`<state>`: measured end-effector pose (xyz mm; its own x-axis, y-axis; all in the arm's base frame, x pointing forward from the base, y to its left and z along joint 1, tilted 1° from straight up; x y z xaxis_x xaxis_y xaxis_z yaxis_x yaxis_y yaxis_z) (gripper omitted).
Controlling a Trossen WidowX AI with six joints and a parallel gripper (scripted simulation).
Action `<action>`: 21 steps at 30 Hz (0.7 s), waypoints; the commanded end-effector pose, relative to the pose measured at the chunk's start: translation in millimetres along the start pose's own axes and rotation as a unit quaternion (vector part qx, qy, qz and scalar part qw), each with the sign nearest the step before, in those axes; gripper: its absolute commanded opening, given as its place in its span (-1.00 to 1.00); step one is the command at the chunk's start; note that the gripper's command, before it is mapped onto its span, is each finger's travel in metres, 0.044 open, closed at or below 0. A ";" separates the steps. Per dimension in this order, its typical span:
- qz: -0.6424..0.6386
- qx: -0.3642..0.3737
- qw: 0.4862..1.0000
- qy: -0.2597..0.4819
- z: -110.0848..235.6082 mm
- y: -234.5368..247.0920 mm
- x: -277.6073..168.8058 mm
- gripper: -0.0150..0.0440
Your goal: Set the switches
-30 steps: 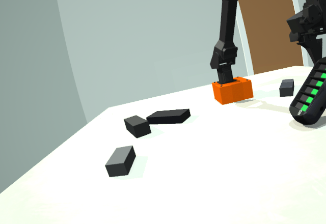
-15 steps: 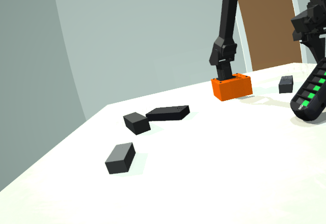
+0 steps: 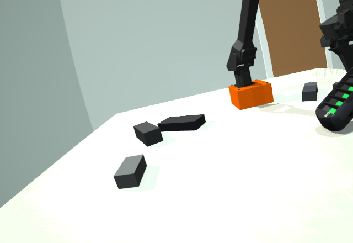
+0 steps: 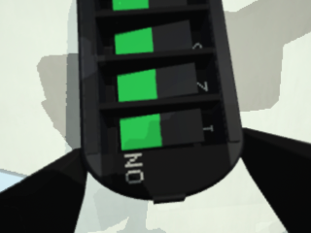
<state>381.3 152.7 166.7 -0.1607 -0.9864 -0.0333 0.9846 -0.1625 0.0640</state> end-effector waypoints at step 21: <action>-0.009 -0.002 1.000 -0.008 -17.9 0.2 -5.5 0.65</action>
<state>381.9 163.8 154.0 -0.1594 -0.9866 -0.0352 0.9849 -0.1613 0.0624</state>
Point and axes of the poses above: the point midway between the two fingers, 35 mm back from their tips, its own z axis back along the fingers, its own y axis across the jaws, x = y × z, the point moved 9 cm from there along z, back along the fingers, and after that the axes turned 11 degrees about -z, right-handed, at the moved point
